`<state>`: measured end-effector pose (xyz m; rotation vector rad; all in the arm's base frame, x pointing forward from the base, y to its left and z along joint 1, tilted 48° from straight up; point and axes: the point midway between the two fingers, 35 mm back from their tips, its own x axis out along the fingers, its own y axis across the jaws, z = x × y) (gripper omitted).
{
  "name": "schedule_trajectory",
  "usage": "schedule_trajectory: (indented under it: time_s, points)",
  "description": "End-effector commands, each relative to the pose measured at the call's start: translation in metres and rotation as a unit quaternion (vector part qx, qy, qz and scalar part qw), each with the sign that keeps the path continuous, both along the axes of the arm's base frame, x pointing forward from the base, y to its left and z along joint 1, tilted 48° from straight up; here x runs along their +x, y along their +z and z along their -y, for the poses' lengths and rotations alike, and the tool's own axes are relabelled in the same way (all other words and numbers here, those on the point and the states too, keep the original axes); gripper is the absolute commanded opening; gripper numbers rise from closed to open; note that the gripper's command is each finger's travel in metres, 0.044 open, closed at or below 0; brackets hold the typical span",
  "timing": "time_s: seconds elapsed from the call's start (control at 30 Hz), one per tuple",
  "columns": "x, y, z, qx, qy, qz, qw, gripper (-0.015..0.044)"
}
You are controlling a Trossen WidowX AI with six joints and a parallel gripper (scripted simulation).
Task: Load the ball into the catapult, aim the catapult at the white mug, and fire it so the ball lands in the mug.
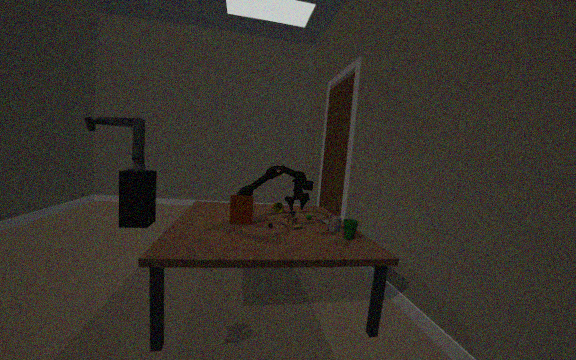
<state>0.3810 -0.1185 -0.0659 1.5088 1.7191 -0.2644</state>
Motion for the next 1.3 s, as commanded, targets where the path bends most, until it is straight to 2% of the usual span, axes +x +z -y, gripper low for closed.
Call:
schedule_trajectory:
  time_s: [0.0,0.17,1.27]
  points:
    - [-0.004,0.002,-0.001,0.006,0.008,-0.003,1.0,0.044]
    - [-0.003,-0.028,-0.034,0.007,0.008,-0.003,1.0,0.044]
    - [-0.001,-0.057,-0.067,0.007,0.008,-0.003,1.0,0.044]
